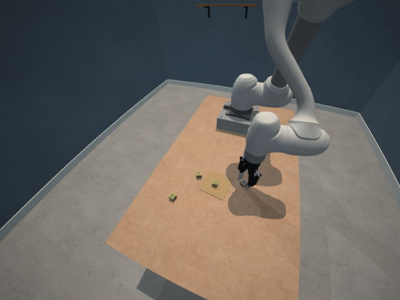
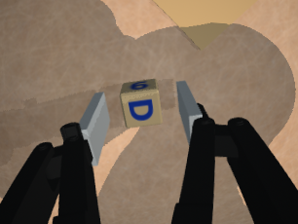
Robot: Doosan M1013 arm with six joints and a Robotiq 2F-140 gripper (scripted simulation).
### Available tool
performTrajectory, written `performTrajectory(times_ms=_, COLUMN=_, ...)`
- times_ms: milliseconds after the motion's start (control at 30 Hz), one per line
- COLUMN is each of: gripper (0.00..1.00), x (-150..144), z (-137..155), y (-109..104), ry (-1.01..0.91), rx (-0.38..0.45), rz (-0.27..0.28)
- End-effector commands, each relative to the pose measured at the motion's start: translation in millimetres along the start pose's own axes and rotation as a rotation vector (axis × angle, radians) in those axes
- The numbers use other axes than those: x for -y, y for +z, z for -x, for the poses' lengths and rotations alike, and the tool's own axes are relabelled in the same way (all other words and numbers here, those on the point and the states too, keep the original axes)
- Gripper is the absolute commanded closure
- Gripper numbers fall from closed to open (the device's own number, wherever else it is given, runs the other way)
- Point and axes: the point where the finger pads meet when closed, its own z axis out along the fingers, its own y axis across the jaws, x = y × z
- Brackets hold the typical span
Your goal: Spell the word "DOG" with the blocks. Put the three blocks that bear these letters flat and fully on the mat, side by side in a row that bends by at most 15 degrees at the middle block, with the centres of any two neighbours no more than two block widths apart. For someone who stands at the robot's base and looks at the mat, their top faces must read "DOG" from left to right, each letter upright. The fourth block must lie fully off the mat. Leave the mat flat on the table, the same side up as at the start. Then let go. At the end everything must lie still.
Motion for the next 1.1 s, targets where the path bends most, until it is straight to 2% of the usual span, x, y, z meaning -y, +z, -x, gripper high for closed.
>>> performTrajectory(times_ms=0, gripper=0.6, x=0.1, z=0.0, y=6.0, ry=0.0, rx=0.0, rz=0.0)
performTrajectory(times_ms=567, gripper=0.6, x=0.1, z=0.0, y=9.2, ry=0.0, rx=0.0, rz=0.0)
performTrajectory(times_ms=600, gripper=0.72, x=0.1, z=0.0, y=9.2, ry=0.0, rx=0.0, rz=0.0)
performTrajectory(times_ms=1067, gripper=0.72, x=0.1, z=0.0, y=9.2, ry=0.0, rx=0.0, rz=0.0)
